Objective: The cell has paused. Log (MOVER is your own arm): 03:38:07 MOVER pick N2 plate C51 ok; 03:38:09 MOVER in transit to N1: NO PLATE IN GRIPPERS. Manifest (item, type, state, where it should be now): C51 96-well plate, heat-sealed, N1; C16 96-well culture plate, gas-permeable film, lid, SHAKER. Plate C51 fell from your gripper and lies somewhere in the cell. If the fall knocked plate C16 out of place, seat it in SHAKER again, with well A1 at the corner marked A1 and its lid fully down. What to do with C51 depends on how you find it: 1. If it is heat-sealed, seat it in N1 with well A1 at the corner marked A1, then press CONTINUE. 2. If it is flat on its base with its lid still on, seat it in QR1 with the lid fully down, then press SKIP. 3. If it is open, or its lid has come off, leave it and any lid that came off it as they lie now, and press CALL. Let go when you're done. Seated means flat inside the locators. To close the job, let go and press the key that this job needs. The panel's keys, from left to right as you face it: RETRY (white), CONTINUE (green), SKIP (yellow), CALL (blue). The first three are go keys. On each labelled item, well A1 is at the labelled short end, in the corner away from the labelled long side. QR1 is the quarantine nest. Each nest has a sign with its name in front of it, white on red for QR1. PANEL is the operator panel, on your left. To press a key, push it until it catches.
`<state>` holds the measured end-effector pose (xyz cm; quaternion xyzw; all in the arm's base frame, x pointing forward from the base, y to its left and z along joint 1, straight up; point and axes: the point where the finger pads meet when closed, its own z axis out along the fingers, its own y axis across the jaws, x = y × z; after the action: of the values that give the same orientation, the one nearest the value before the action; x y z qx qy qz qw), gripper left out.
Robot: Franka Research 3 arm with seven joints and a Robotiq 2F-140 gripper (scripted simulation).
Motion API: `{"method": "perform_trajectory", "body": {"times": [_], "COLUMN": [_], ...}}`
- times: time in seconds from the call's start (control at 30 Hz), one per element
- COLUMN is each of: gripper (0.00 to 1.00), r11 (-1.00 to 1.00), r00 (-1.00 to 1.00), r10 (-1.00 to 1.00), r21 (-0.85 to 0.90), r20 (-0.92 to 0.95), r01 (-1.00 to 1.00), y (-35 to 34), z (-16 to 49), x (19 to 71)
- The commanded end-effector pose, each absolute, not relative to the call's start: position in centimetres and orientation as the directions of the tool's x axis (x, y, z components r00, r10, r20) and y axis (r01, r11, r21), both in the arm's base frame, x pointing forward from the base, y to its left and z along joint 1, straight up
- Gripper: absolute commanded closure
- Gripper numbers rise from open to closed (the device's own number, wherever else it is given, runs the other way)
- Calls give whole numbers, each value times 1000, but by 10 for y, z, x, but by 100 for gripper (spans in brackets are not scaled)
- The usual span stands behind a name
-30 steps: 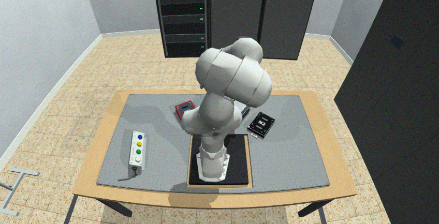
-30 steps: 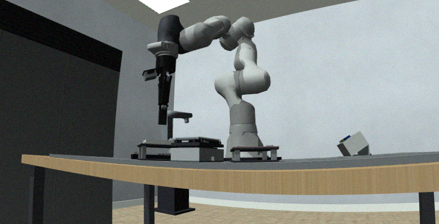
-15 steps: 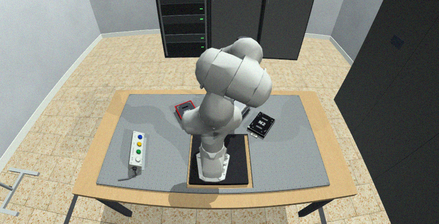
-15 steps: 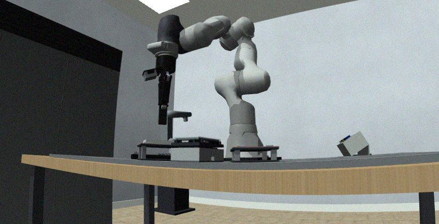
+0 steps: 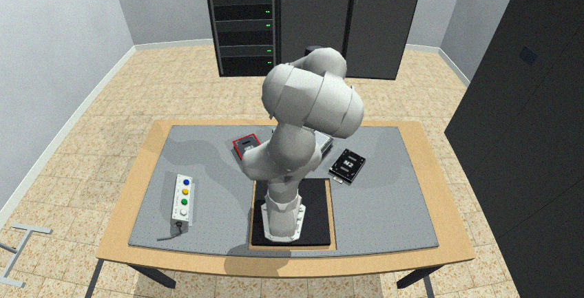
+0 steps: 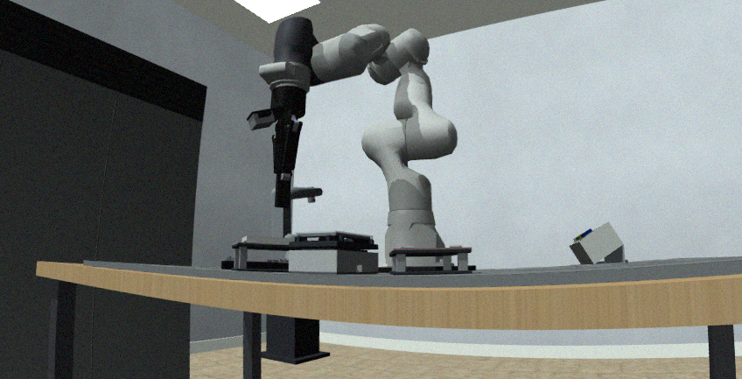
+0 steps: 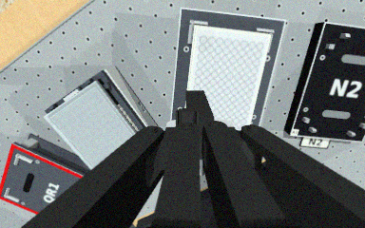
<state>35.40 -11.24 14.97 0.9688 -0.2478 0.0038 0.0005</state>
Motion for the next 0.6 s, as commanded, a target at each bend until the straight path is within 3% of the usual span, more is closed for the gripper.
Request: {"method": "perform_trajectory", "body": {"times": [0.0, 0.23, 0.57], "gripper": [90, 90, 90], "r11": [-913, -963, -992], "r00": [913, 963, 992], "r10": [-407, -271, 128], "r21": [-4, -5, -5], "r20": [4, 8, 16], "r01": [-407, -271, 128], "y": [-90, -44, 85], "z": [151, 153, 158], "x": [360, 369, 365]}}
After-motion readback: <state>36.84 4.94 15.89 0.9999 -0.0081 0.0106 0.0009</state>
